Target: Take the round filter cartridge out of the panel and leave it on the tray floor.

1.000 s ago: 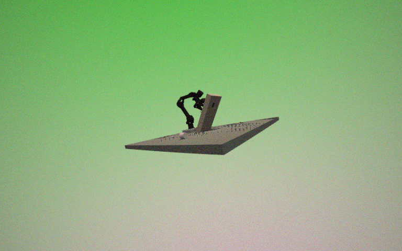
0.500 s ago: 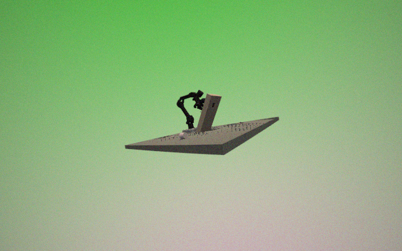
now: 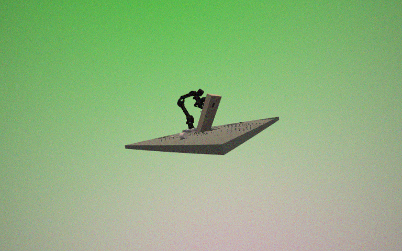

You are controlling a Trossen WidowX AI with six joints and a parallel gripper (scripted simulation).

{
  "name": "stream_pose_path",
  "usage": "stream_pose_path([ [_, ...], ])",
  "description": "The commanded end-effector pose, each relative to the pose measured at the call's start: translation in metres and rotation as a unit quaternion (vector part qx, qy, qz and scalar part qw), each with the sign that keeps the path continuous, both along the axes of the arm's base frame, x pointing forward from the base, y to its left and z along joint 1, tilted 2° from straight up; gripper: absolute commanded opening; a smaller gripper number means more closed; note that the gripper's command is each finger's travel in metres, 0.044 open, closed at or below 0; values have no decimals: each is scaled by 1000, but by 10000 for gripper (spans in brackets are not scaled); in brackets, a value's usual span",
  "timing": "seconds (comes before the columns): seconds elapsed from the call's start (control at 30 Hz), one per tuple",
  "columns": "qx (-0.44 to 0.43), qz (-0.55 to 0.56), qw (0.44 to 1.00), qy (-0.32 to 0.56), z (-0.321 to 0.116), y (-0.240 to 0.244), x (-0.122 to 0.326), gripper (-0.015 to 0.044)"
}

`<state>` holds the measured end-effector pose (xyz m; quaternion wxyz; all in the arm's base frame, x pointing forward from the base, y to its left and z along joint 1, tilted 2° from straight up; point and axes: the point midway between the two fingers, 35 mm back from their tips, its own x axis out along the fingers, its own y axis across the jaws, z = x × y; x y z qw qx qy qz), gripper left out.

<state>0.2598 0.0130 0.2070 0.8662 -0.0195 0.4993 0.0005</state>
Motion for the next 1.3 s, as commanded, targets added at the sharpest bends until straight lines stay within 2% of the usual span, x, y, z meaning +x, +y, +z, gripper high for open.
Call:
stream_pose_path([
  [0.0, 1, 0, 1000, -8, 10, 1, 6, 0],
  [0.67, 1, 0, 1000, -6, 87, 2, -34, 0],
  [1.27, 4, -1, 1000, 1, 81, 45, -29, 0],
])
